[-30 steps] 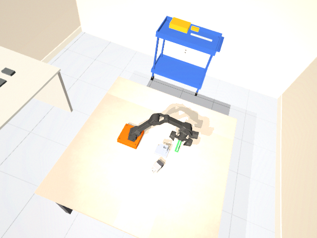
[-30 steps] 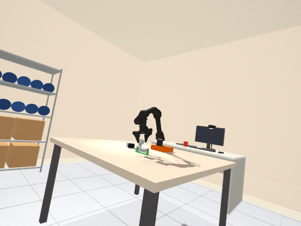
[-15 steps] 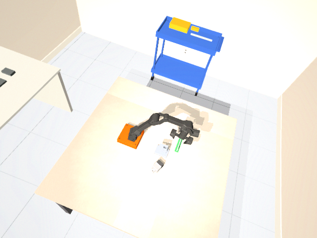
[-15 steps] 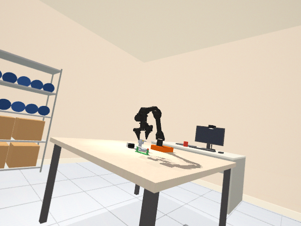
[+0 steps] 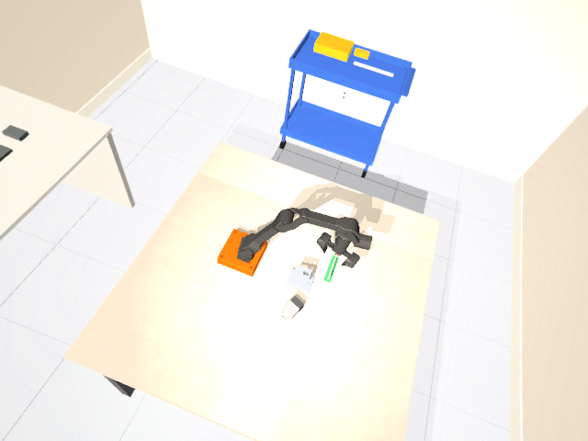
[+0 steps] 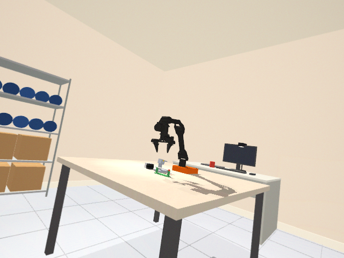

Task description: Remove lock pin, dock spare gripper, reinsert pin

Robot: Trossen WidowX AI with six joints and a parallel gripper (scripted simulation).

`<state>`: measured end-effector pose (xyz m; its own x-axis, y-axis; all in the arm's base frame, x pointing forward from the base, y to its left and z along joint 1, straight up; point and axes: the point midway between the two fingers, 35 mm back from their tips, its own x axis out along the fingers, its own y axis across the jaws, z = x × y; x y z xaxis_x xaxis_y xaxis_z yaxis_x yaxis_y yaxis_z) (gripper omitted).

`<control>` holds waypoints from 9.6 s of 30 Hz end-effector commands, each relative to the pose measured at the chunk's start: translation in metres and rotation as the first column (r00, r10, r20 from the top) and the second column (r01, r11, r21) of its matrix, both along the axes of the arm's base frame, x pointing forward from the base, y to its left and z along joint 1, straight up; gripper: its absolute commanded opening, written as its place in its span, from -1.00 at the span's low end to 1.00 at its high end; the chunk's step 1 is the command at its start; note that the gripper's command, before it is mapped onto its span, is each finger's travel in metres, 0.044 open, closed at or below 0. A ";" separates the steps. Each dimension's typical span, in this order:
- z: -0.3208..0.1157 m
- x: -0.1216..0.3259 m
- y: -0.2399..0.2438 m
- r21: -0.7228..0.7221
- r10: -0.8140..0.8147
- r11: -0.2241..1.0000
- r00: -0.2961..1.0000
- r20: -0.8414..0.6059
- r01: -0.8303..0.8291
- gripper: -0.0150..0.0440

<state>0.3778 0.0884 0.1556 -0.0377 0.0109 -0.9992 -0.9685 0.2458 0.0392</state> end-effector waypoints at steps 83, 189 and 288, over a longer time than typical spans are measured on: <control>-0.136 -0.082 -0.224 0.480 0.156 -0.874 -0.979 0.134 -0.074 1.00; -0.051 -0.121 -0.147 -0.323 -0.203 -0.935 -0.968 0.146 0.148 -0.49; -0.058 -0.097 -0.095 -0.750 -0.166 -0.494 -0.894 -0.416 0.441 -0.49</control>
<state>0.2812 -0.0061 0.0971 0.1199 0.8546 -0.5053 0.9716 0.0037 0.2368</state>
